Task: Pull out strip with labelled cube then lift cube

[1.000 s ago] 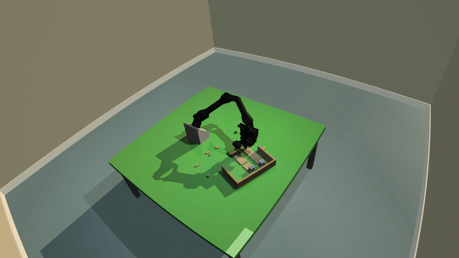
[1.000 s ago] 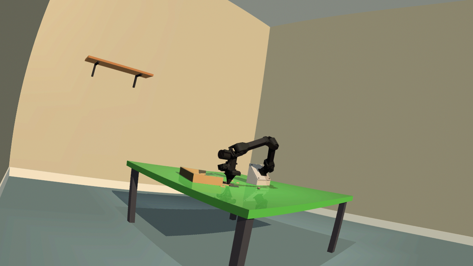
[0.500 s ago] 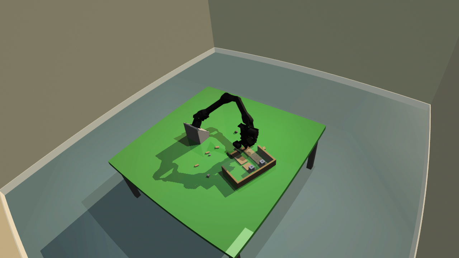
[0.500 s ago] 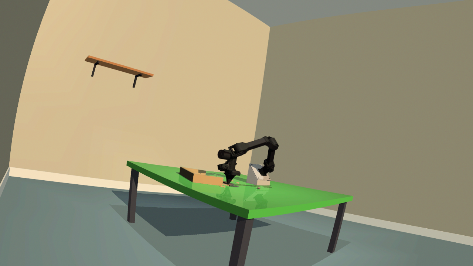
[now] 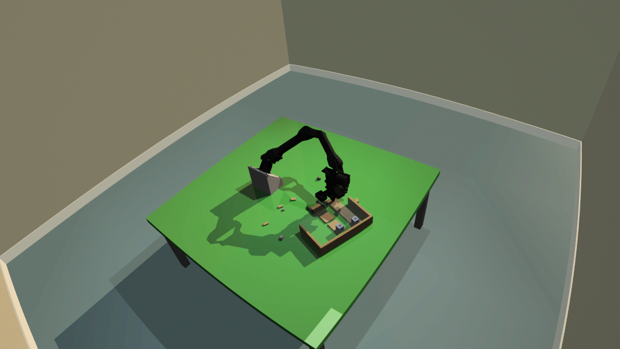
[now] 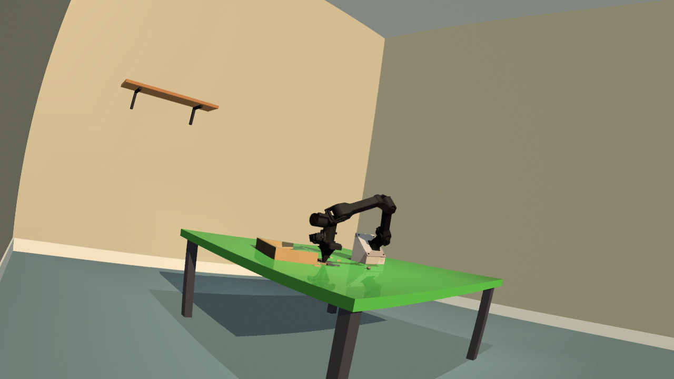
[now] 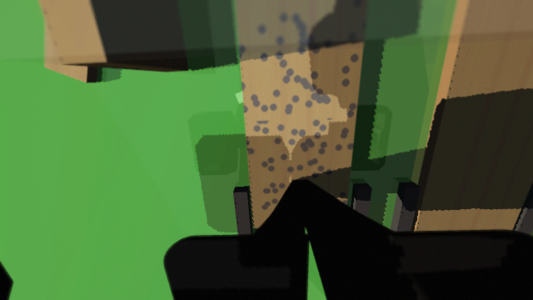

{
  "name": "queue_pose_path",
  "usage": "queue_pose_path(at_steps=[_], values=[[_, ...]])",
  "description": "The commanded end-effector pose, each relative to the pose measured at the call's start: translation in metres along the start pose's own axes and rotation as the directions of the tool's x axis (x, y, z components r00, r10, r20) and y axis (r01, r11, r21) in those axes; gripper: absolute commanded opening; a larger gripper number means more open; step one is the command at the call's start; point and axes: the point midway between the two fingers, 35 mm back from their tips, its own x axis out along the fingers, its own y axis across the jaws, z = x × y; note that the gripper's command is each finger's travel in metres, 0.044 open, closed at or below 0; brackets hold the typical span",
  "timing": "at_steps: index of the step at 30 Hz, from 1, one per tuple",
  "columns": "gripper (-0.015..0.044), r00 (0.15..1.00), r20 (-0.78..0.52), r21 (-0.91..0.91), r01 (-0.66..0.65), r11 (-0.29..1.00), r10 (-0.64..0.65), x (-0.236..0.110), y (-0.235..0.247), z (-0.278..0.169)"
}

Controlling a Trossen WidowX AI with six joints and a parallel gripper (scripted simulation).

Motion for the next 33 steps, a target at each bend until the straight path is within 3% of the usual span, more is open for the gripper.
queue_pose_path(at_steps=[1,33], values=[[0.0000,1.000,-0.011,0.001,0.001,1.000,-0.001,0.005,0.001,0.000],[0.0000,1.000,-0.013,0.002,0.001,1.000,-0.001,0.006,0.000,-0.045]])
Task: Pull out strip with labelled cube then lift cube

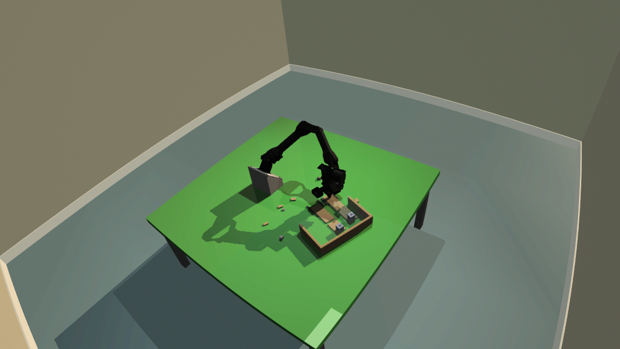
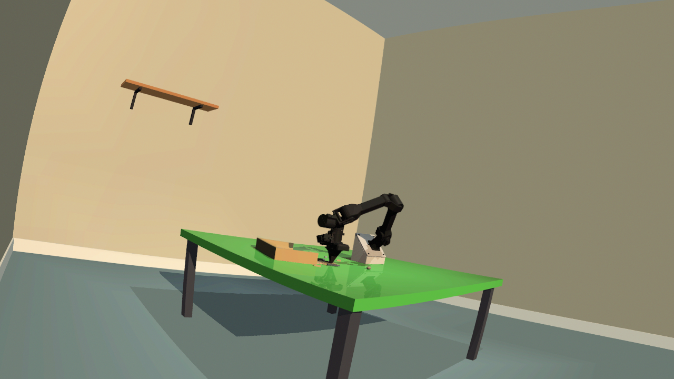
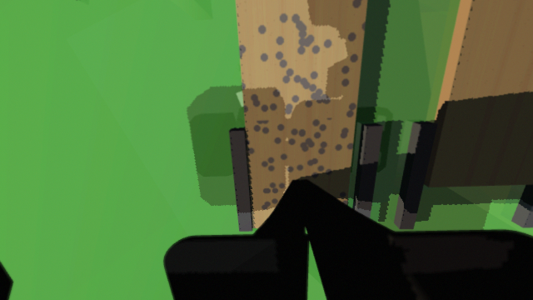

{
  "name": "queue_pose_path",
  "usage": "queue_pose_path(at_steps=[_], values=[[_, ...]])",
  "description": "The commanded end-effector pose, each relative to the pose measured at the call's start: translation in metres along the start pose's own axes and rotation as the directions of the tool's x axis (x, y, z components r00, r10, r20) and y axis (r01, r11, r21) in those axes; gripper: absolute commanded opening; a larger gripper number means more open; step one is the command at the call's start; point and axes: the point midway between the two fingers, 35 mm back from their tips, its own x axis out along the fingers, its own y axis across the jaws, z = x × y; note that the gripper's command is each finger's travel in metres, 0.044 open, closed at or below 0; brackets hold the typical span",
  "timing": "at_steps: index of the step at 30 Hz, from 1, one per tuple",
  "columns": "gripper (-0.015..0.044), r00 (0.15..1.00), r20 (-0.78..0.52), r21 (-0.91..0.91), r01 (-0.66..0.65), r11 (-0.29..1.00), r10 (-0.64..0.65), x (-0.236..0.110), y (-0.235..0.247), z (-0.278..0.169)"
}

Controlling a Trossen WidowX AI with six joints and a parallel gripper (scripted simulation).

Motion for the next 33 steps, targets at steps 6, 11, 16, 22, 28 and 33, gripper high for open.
queue_pose_path(at_steps=[6,11,16,22,28,33], values=[[0.0000,1.000,-0.021,0.005,0.005,1.000,-0.005,0.007,0.000,-0.019],[0.0000,1.000,-0.021,0.005,0.005,1.000,-0.005,0.006,0.000,-0.026],[0.0000,1.000,-0.021,0.005,0.005,1.000,-0.005,0.006,-0.001,-0.034],[0.0000,1.000,-0.022,0.005,0.005,1.000,-0.005,0.006,-0.001,-0.043],[0.0000,1.000,-0.022,0.006,0.005,1.000,-0.005,0.006,-0.001,-0.051],[0.0000,1.000,-0.022,0.006,0.005,1.000,-0.005,0.006,-0.001,-0.059]])
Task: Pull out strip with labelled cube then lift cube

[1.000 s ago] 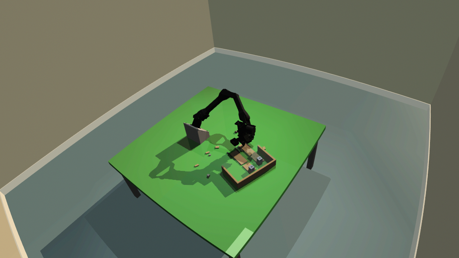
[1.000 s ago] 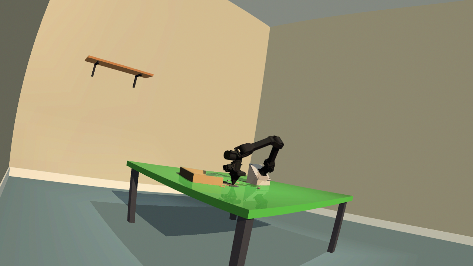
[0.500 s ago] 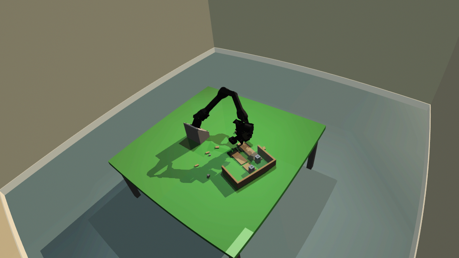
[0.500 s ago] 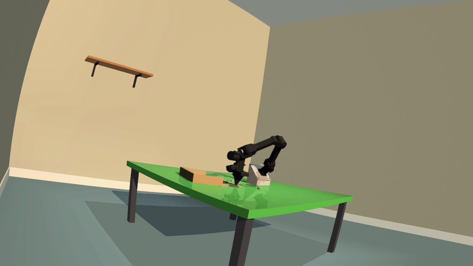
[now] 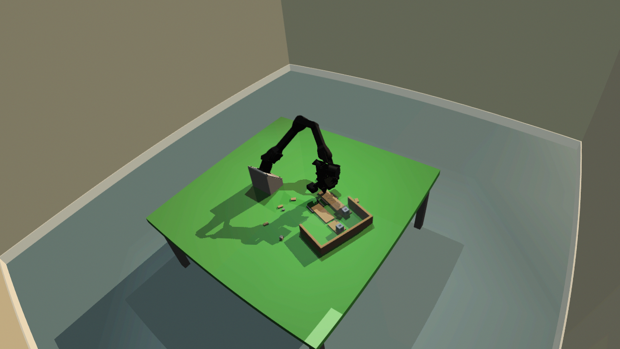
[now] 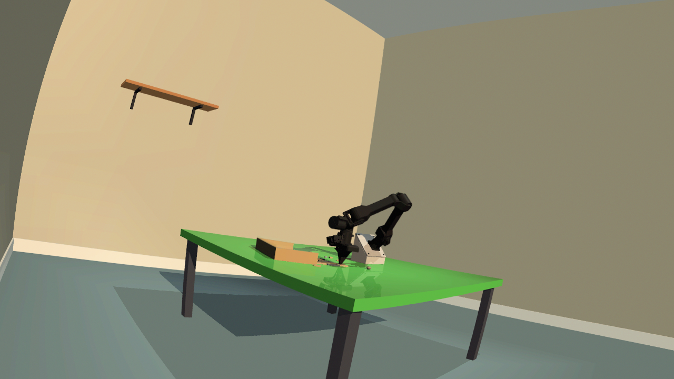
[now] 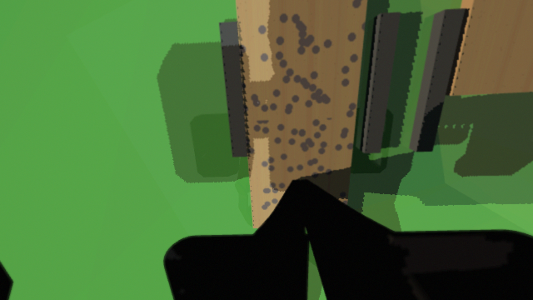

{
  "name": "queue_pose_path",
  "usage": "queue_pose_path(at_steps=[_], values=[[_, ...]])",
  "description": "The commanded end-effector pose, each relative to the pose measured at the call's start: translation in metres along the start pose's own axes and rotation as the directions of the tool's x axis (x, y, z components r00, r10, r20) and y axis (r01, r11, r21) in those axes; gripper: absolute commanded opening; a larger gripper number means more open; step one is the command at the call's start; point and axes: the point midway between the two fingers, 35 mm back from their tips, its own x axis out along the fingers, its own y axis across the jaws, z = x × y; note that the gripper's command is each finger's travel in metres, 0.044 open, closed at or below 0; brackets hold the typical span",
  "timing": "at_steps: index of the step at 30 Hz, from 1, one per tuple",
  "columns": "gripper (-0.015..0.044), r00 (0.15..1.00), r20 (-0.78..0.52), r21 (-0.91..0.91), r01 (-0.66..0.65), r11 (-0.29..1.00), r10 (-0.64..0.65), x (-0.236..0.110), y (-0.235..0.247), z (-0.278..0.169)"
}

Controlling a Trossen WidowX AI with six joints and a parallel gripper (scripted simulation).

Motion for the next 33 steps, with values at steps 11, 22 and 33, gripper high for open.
queue_pose_path(at_steps=[11,22,33], values=[[0.0000,1.000,-0.025,0.004,0.006,1.000,-0.006,0.006,-0.001,-0.028],[0.0000,1.000,-0.025,0.005,0.006,1.000,-0.006,0.006,-0.001,-0.045],[0.0000,1.000,-0.026,0.005,0.006,1.000,-0.006,0.006,-0.001,-0.062]])
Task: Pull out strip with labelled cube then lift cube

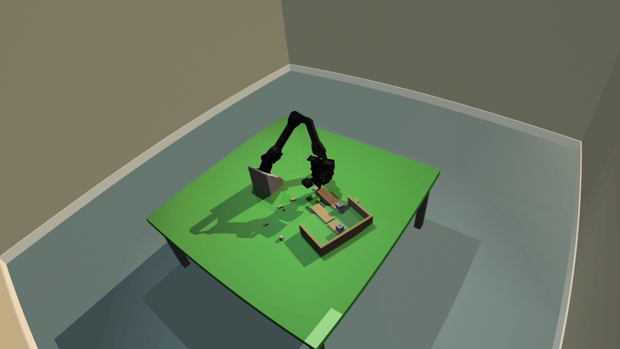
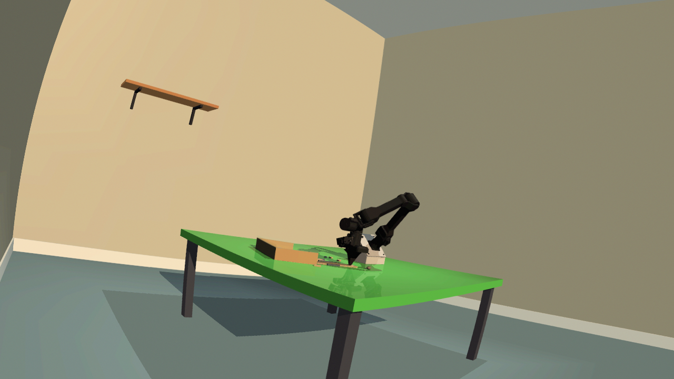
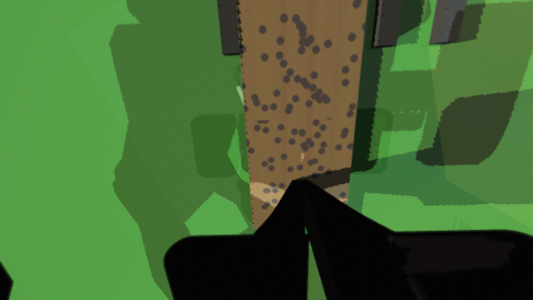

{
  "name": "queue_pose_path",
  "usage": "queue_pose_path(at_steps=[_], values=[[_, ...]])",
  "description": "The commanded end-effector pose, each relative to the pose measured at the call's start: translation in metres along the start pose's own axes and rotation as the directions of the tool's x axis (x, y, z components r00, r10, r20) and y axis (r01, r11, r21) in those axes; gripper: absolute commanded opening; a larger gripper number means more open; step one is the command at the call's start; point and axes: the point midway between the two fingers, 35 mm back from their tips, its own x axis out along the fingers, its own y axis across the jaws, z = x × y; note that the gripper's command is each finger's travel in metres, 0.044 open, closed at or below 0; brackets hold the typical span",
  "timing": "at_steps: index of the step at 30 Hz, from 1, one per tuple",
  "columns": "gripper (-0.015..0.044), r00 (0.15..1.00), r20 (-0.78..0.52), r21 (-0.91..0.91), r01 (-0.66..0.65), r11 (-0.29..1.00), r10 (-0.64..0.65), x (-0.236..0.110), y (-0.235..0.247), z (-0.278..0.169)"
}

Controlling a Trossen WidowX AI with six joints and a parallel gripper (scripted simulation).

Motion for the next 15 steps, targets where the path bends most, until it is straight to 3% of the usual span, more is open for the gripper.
queue_pose_path(at_steps=[1,15], values=[[0.0000,1.000,-0.027,0.002,0.007,1.000,-0.007,0.006,-0.001,-0.013],[0.0000,1.000,-0.028,0.002,0.007,1.000,-0.007,0.006,-0.001,-0.033]])
